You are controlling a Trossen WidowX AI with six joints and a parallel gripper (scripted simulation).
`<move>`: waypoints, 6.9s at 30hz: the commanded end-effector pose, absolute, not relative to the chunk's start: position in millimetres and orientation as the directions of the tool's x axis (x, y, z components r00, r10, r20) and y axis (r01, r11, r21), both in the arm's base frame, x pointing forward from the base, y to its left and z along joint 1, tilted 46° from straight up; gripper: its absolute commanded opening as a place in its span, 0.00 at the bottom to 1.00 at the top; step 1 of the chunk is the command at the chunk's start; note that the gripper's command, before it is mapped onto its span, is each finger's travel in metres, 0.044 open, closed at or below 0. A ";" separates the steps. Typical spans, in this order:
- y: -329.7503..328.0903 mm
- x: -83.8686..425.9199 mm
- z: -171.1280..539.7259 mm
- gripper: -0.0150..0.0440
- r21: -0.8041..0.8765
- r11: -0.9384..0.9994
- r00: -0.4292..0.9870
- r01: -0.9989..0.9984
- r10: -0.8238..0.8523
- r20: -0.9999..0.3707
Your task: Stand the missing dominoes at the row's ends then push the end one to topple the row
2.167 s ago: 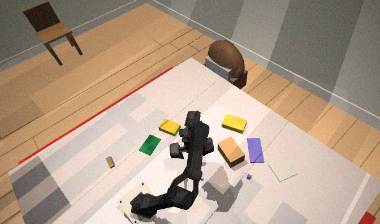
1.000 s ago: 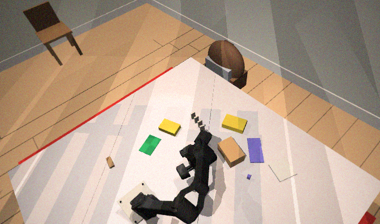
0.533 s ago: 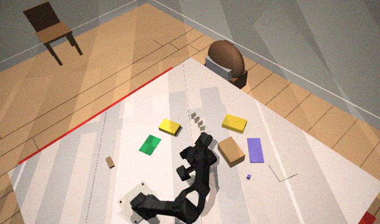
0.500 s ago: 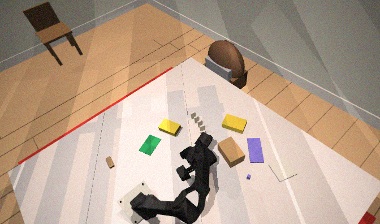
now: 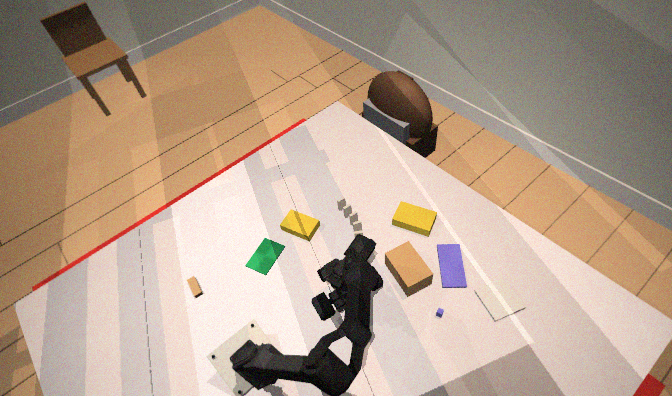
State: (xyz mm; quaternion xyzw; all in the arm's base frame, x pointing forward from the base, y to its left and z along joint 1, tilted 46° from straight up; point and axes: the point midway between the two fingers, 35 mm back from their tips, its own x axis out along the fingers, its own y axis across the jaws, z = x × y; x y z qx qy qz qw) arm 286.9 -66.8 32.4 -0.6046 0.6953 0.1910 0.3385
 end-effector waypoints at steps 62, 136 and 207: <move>-116.5 196.4 190.9 0.29 -0.635 0.744 -0.013 0.209 -0.647 -0.763; -179.4 222.1 190.8 0.29 -0.263 0.939 0.945 0.221 -0.273 -0.181; -148.4 159.0 172.9 0.29 -0.716 0.685 0.988 0.135 -0.148 0.044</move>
